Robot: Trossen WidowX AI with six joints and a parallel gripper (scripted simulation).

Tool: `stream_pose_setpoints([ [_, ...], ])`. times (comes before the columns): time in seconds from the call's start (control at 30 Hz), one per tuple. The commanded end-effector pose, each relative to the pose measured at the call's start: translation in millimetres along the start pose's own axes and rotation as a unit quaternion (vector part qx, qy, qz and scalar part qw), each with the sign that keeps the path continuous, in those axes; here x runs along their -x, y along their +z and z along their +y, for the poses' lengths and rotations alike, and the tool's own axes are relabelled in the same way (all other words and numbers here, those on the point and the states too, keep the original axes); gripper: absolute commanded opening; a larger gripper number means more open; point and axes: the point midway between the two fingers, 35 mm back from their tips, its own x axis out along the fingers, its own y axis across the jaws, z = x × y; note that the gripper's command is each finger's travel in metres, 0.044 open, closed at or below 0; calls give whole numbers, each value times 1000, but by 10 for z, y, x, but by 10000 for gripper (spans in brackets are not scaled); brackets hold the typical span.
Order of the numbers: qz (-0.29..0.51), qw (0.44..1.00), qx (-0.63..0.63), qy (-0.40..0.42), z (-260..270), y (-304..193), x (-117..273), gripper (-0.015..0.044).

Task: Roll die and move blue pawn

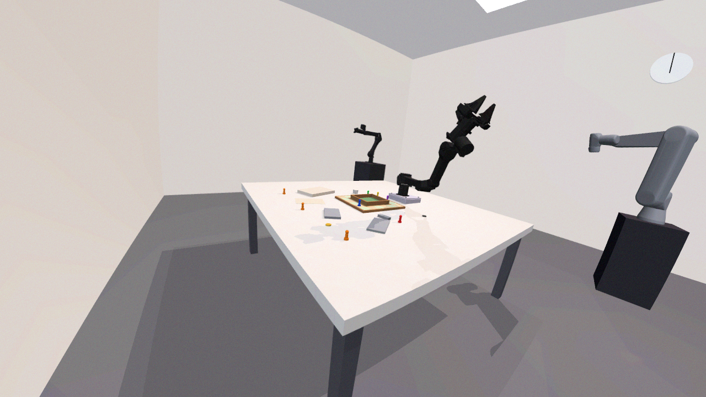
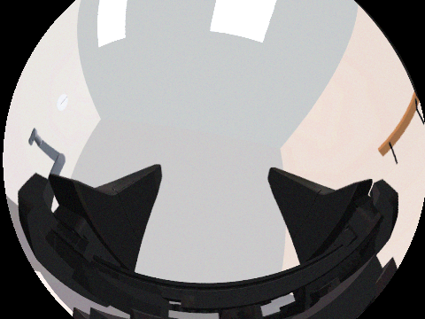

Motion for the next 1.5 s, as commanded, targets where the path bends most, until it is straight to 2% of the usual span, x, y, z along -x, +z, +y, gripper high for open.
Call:
stream_pose_setpoints([
  [0.0, -1, 1000, -1, 0, 4, 10, -3, 374],
  [0.13, -28, 999, -23, 9, 109, 250, -62, 275],
  [0.33, -76, 995, -56, 27, 311, 687, -156, 275],
  [0.63, -213, 962, -148, 87, 850, 2106, -210, 275],
  [0.77, -240, 943, -194, 124, 993, 2416, -111, 275],
  [1.07, -378, 853, -285, 221, 1395, 3802, 386, 275],
  [1.47, -515, 674, -388, 360, 1493, 5203, 1513, 275],
])
